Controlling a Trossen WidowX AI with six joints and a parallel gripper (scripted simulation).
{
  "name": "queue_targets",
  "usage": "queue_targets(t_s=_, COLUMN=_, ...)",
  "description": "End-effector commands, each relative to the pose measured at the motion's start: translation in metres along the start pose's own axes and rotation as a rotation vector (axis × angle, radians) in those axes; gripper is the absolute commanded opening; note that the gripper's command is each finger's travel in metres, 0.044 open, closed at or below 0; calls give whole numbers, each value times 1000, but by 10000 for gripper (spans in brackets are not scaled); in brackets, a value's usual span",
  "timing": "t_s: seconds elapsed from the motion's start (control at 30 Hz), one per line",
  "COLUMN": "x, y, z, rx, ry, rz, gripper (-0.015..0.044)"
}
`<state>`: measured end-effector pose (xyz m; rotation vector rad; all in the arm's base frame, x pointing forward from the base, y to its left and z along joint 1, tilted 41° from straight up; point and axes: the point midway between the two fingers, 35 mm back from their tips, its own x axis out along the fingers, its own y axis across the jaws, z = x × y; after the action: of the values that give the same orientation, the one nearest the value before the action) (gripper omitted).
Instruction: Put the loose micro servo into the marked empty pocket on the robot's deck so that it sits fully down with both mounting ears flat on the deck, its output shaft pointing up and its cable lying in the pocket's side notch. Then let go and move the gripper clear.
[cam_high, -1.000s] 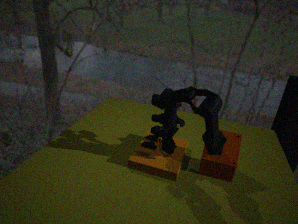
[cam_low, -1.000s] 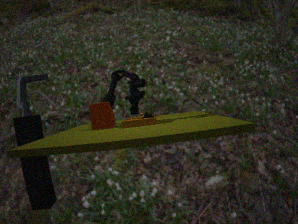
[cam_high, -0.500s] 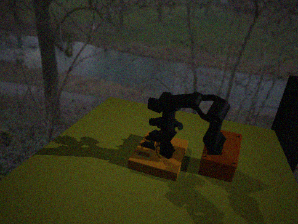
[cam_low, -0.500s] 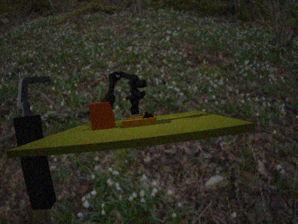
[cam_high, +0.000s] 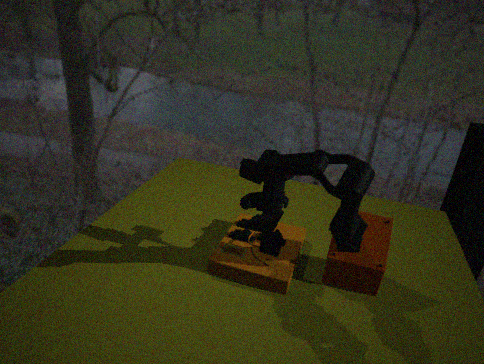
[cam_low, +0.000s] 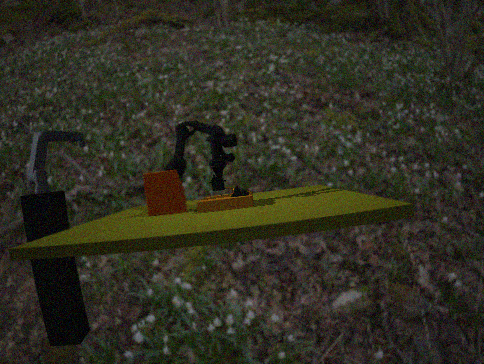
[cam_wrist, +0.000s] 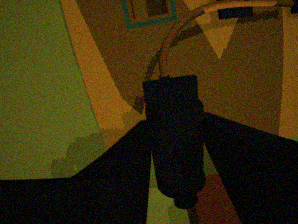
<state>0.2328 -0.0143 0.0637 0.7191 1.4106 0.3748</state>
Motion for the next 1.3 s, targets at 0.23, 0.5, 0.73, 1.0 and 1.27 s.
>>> queue_targets(t_s=0.23, x=0, y=1, z=13, rx=-34, ry=-1, rz=4, gripper=0)
queue_targets(t_s=0.5, x=-1, y=3, z=46, rx=-35, ry=-3, rz=4, gripper=0)
queue_targets(t_s=0.73, x=-1, y=4, z=74, rx=-37, ry=-4, rz=4, gripper=0)
queue_targets(t_s=1.0, x=-2, y=6, z=104, rx=-38, ry=-6, rz=4, gripper=0)
queue_targets(t_s=1.27, x=1, y=6, z=109, rx=-38, ry=-6, rz=4, gripper=0)
